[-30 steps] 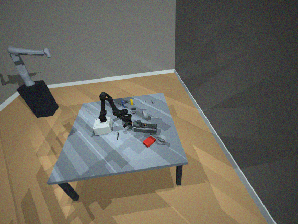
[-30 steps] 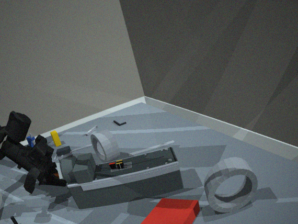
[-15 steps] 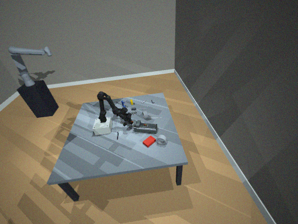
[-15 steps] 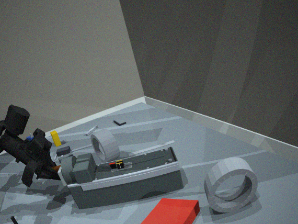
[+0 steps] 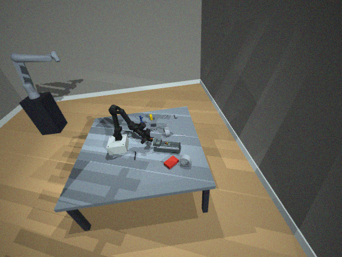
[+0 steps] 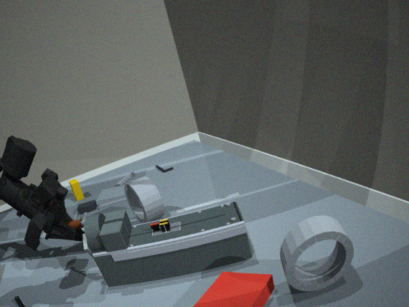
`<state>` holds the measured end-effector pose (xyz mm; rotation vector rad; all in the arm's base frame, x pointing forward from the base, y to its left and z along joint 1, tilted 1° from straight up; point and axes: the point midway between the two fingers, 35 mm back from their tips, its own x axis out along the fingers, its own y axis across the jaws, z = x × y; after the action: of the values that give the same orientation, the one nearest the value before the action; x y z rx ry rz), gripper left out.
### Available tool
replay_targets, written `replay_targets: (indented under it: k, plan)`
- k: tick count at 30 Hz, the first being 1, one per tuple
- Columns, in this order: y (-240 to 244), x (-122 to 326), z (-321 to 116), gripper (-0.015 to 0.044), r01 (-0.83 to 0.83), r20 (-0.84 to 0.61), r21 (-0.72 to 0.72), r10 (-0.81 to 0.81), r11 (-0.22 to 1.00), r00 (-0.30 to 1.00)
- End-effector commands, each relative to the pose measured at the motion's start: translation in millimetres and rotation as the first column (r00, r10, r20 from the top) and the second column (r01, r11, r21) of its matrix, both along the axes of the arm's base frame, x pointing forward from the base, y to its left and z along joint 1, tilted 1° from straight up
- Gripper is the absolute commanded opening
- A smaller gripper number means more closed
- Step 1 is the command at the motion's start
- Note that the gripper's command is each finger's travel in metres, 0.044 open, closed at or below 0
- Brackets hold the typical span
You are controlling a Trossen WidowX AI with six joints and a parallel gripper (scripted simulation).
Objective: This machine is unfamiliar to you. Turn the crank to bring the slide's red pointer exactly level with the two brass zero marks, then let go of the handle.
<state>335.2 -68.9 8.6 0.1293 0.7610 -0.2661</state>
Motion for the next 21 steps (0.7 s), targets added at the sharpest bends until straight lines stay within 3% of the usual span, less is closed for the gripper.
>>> replay_targets:
  k: [1, 21]
  plan:
    - [-5.0, -1.7, 7.6, 0.0, 0.001, 0.006, -0.005, -0.001, 1.0, 1.0]
    - [-21.9, -7.2, 13.7, 0.0, 0.001, 0.006, -0.006, -0.001, 1.0, 1.0]
